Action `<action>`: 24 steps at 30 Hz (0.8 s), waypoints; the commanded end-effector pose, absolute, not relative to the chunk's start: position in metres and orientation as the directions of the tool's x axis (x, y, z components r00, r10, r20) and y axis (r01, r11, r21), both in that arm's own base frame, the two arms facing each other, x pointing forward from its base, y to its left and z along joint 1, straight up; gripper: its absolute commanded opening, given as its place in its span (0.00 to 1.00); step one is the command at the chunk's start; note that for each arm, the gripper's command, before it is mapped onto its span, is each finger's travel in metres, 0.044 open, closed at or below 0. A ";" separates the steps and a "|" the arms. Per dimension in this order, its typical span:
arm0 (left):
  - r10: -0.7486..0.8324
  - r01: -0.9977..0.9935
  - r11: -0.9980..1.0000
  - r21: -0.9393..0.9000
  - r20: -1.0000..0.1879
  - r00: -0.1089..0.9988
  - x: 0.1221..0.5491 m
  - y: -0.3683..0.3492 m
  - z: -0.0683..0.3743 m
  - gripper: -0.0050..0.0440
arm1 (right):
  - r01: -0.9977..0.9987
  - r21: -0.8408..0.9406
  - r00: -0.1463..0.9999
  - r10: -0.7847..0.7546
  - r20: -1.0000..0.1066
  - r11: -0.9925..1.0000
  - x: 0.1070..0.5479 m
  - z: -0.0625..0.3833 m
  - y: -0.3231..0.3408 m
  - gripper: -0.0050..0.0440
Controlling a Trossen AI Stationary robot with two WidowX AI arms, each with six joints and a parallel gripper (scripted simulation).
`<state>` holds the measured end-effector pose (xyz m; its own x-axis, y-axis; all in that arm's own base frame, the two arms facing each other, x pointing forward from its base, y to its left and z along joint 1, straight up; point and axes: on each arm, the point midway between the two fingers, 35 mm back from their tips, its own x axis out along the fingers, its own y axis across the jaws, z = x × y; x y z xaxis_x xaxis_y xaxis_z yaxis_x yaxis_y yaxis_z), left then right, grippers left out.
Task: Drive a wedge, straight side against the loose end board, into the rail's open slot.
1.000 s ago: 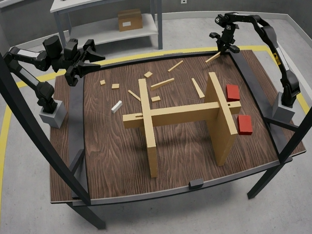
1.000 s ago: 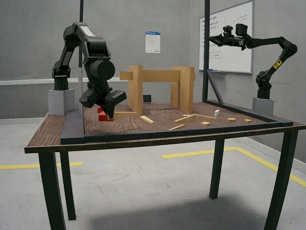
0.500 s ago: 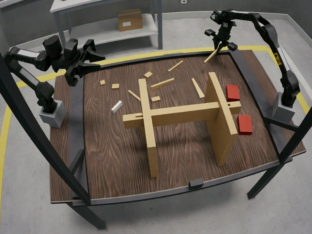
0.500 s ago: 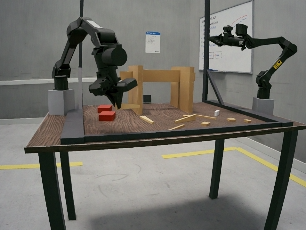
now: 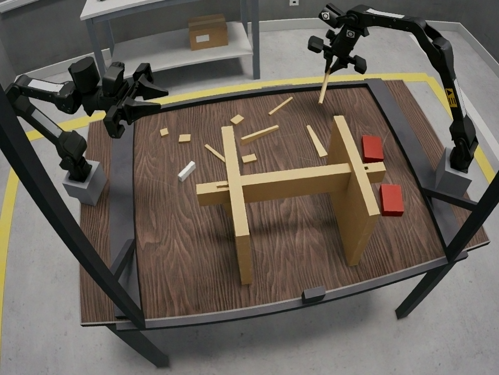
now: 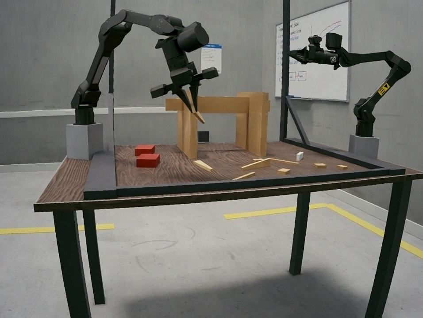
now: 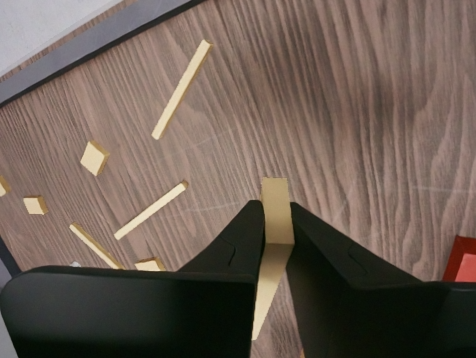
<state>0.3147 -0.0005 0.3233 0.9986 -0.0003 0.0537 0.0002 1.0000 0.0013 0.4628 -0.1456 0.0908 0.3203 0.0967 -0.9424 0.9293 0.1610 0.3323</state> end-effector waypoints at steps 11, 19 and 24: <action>0.000 0.000 1.000 -0.002 0.073 0.997 0.313 0.000 0.331 0.47 | 0.675 0.462 0.554 0.019 -0.832 0.575 0.469 0.199 -0.051 0.12; 0.000 0.000 1.000 -0.002 0.073 0.997 0.313 0.000 0.331 0.47 | 0.421 0.446 0.692 0.039 -0.721 0.790 0.450 0.259 0.017 0.12; 0.000 0.000 1.000 -0.002 0.073 0.997 0.313 0.000 0.331 0.47 | 0.339 0.428 0.729 0.053 -0.683 0.838 0.440 0.276 0.036 0.12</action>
<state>0.3147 -0.0005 0.3233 0.9986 -0.0003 0.0537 0.0002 1.0000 0.0013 0.4497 0.0265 0.2600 0.6938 0.0515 -0.7183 0.3922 0.8095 0.4369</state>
